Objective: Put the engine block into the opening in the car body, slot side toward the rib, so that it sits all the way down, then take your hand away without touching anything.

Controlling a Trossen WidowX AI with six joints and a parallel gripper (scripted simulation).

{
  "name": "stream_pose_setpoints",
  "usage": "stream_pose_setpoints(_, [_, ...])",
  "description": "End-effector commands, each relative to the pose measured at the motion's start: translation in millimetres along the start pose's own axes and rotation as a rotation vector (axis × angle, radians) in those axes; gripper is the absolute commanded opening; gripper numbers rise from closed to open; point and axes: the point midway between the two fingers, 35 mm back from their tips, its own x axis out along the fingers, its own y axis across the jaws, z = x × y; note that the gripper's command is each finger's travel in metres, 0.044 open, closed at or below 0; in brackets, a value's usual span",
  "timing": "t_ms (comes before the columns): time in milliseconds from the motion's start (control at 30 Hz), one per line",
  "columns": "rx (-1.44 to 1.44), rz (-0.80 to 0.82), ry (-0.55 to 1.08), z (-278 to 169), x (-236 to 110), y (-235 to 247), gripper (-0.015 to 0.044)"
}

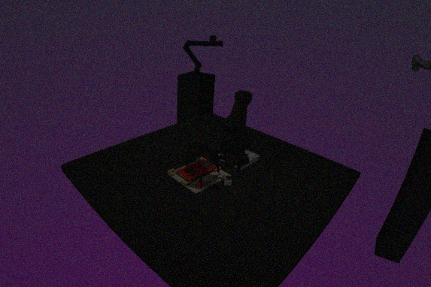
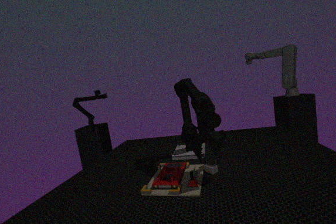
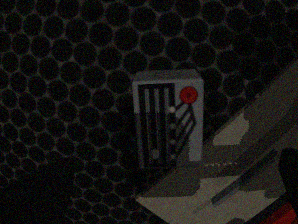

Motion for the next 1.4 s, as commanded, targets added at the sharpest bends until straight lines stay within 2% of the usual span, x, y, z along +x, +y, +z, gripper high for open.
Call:
stream_pose_setpoints(0, [-0.006, 0.005, 0.0, 1, 12, 1, 0.044])
stream_pose_setpoints(767, [-0.006, 0.005, 0.0, 1, 44, 3, 0.044])
stream_pose_setpoints(1100, [-0.006, 0.005, 0.0, 1, 44, 3, 0.0177])
stream_pose_setpoints(1367, [-0.006, 0.005, 0.0, 1, 44, 3, 0.0124])
